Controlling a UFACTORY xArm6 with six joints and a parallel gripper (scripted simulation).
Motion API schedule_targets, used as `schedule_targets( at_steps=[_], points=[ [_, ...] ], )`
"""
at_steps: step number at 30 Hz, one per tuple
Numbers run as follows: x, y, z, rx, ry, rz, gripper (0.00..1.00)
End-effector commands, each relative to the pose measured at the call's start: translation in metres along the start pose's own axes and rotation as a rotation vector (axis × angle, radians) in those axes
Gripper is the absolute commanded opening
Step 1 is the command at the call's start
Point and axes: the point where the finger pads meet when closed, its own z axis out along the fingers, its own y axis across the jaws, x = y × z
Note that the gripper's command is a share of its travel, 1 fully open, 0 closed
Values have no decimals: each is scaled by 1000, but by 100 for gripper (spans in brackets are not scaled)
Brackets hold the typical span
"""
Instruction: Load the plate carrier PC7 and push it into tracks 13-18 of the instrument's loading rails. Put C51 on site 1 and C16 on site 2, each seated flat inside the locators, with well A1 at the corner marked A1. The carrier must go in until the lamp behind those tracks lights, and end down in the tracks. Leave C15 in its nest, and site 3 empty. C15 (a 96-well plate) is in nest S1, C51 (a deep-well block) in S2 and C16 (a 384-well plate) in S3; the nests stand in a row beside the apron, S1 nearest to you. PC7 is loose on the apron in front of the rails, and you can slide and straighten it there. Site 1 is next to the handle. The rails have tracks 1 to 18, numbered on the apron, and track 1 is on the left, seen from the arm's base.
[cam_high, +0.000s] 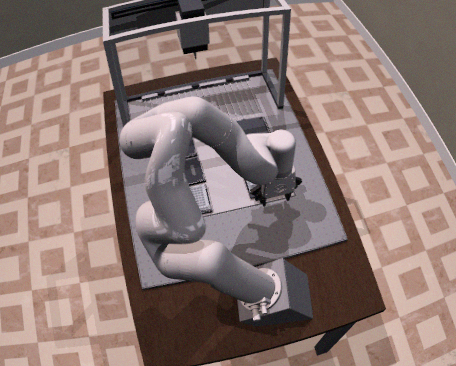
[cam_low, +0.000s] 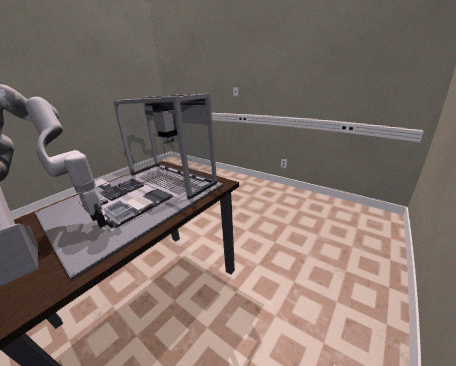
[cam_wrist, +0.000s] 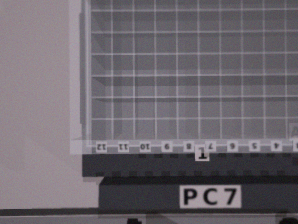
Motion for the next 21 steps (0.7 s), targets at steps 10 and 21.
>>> schedule_targets(
  at_steps=[10,21],
  points=[
    [1,1,7,-2,3,-1,82],
    [1,1,13,-2,3,-1,82]
  ],
)
